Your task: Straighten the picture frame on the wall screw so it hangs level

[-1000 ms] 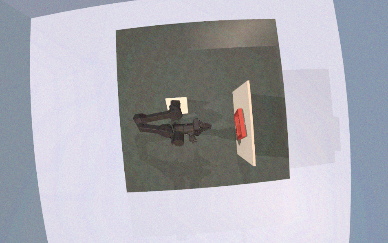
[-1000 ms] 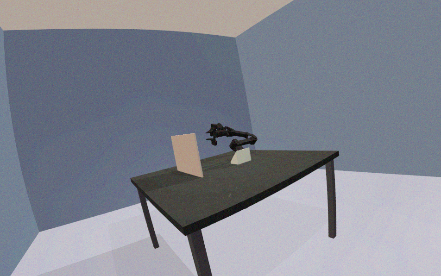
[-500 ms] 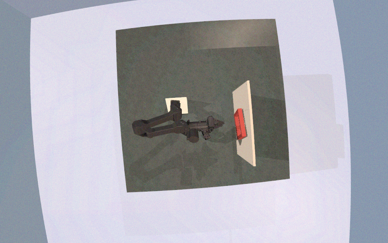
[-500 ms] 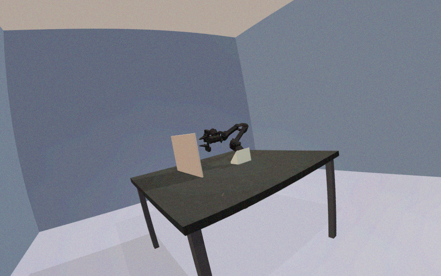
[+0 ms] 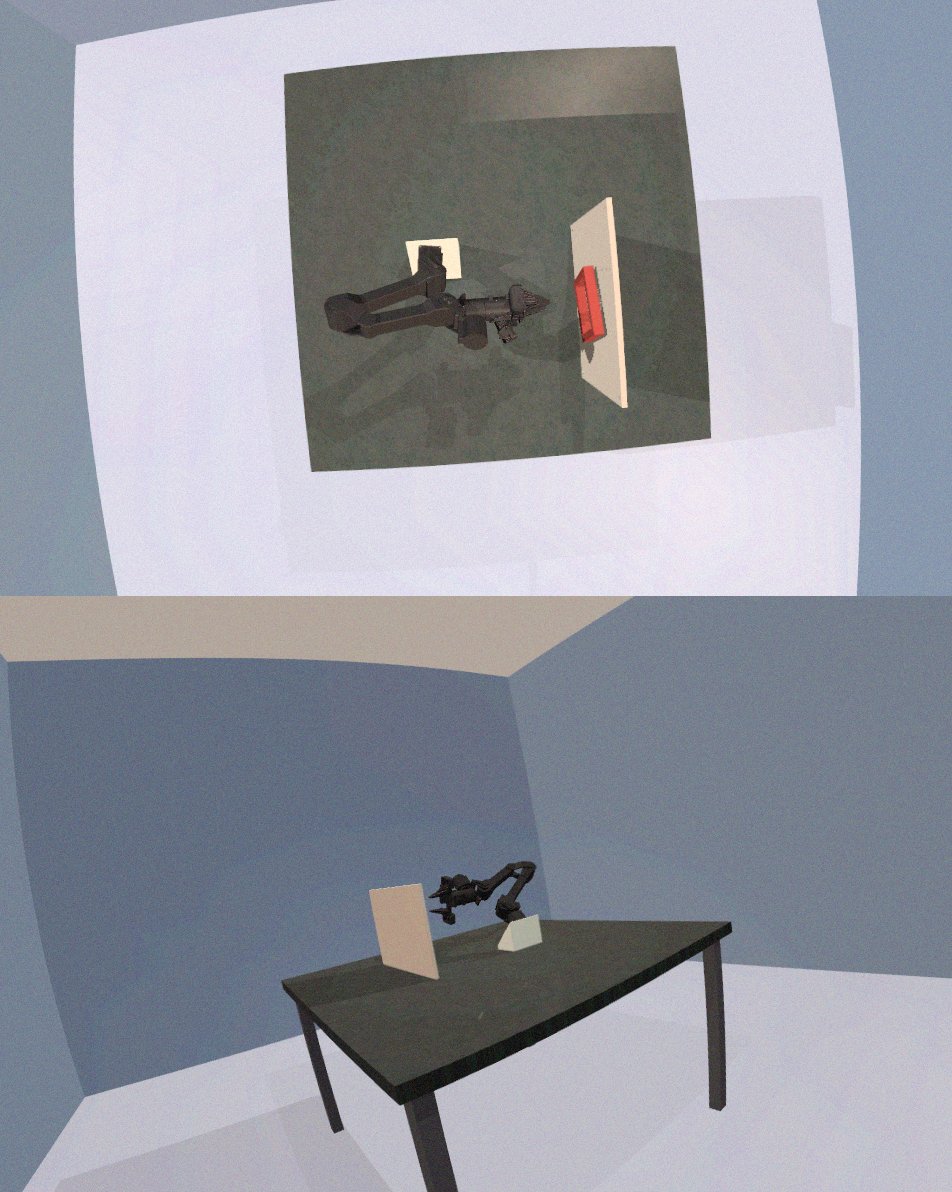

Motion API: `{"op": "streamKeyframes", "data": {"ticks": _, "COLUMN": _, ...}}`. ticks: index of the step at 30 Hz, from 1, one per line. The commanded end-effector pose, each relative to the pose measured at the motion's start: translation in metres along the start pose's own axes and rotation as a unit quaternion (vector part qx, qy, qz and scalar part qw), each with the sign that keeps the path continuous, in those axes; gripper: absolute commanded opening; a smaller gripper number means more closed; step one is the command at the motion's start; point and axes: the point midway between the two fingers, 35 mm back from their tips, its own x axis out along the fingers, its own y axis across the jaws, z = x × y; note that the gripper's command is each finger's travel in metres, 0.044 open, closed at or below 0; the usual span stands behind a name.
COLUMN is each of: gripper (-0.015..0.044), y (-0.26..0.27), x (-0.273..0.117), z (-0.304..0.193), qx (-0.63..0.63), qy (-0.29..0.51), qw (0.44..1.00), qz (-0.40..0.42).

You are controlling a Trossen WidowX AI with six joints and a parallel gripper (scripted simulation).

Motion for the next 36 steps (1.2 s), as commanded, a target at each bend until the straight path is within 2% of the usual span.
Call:
{"op": "streamKeyframes", "data": {"ticks": 1, "gripper": 0.026, "y": 0.001, "x": 0.008, "z": 0.001, "qx": -0.001, "qy": 0.002, "qw": 1.0, "qz": 0.0}}
{"op": "streamKeyframes", "data": {"ticks": 12, "gripper": 0.026, "y": 0.0, "x": 0.077, "z": -0.001, "qx": -0.001, "qy": 0.001, "qw": 1.0, "qz": 0.001}}
{"op": "streamKeyframes", "data": {"ticks": 36, "gripper": 0.026, "y": 0.0, "x": 0.085, "z": -0.001, "qx": -0.001, "qy": 0.001, "qw": 1.0, "qz": 0.001}}
